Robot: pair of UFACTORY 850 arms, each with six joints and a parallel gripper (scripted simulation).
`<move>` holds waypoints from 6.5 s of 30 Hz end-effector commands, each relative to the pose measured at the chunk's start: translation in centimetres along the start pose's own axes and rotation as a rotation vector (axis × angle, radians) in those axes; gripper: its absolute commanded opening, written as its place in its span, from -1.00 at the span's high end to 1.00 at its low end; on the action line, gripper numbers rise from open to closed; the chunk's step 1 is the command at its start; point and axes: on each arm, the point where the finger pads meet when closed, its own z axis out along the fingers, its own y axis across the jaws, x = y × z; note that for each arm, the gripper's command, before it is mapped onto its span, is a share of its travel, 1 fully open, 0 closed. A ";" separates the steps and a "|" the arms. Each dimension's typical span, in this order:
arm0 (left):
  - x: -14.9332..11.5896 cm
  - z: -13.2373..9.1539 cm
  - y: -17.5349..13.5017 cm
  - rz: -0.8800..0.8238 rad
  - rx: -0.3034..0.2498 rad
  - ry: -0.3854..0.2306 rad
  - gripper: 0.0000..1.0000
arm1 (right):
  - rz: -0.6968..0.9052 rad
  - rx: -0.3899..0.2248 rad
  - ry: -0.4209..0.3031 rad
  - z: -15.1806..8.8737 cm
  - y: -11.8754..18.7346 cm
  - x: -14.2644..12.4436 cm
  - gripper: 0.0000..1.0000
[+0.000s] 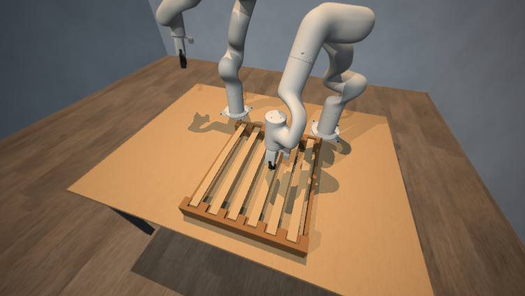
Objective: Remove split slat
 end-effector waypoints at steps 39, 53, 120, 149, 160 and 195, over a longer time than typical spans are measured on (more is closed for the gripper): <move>-0.1 -4.9 0.1 0.000 -0.001 0.001 1.00 | 0.000 0.001 -0.002 -0.1 0.0 -0.1 -1.00; -0.1 -4.9 0.1 0.000 -0.001 0.001 1.00 | 0.000 0.001 -0.002 -0.1 0.0 -0.1 -1.00; 8.2 -4.0 0.8 0.001 -0.001 0.002 1.00 | 0.000 0.001 -0.002 -0.1 0.0 -0.1 -1.00; 8.2 -2.0 0.8 0.001 -0.001 0.002 1.00 | 0.000 0.001 -0.002 -0.1 0.0 -0.1 -1.00; 8.1 -1.8 0.7 0.001 -0.001 0.002 1.00 | 0.000 0.001 -0.002 -0.1 0.0 -0.1 -1.00; 8.1 -1.4 0.7 0.001 -0.001 0.002 1.00 | 0.000 0.001 -0.002 -0.1 0.0 -0.1 -1.00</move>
